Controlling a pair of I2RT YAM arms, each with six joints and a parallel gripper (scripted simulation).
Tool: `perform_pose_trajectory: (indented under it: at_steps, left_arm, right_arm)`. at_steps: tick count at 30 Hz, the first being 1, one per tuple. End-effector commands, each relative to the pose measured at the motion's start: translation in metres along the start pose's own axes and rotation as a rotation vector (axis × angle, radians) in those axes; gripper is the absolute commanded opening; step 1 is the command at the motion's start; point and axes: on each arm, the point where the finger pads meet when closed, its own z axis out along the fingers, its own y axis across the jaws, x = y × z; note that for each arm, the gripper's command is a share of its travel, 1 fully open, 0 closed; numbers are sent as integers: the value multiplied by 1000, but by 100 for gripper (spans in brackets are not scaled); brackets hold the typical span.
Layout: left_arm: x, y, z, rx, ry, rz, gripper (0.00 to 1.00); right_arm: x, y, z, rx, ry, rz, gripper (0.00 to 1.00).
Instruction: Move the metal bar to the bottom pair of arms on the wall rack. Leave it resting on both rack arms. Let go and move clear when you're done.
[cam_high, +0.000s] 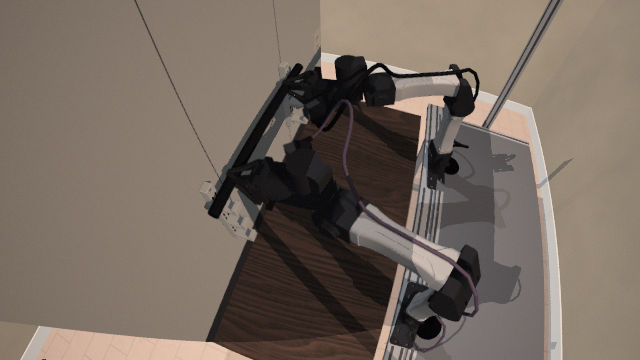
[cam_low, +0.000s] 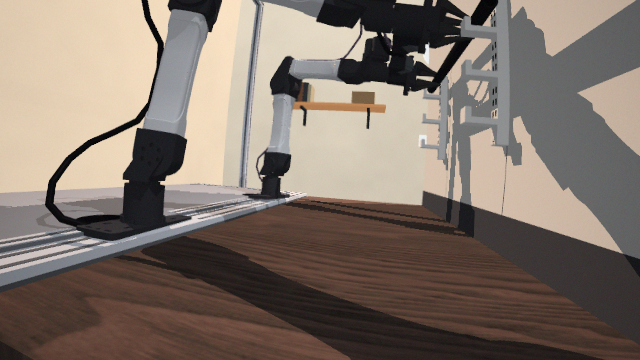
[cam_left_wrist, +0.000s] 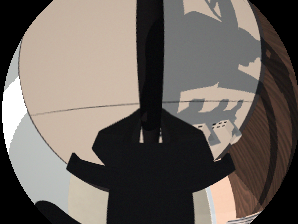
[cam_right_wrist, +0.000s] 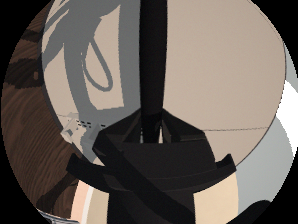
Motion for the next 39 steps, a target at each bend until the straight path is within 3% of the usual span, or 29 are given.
perform_pose_trajectory:
  at_steps: [1, 39]
  left_arm:
    - [-8, 43, -5, -106, -25, -7, 0]
    - [-9, 48, -7, -106, -25, -7, 0]
  right_arm:
    - [-2, -39, -3, 93, -17, 9, 0]
    - [-2, -46, -4, 93, -17, 9, 0]
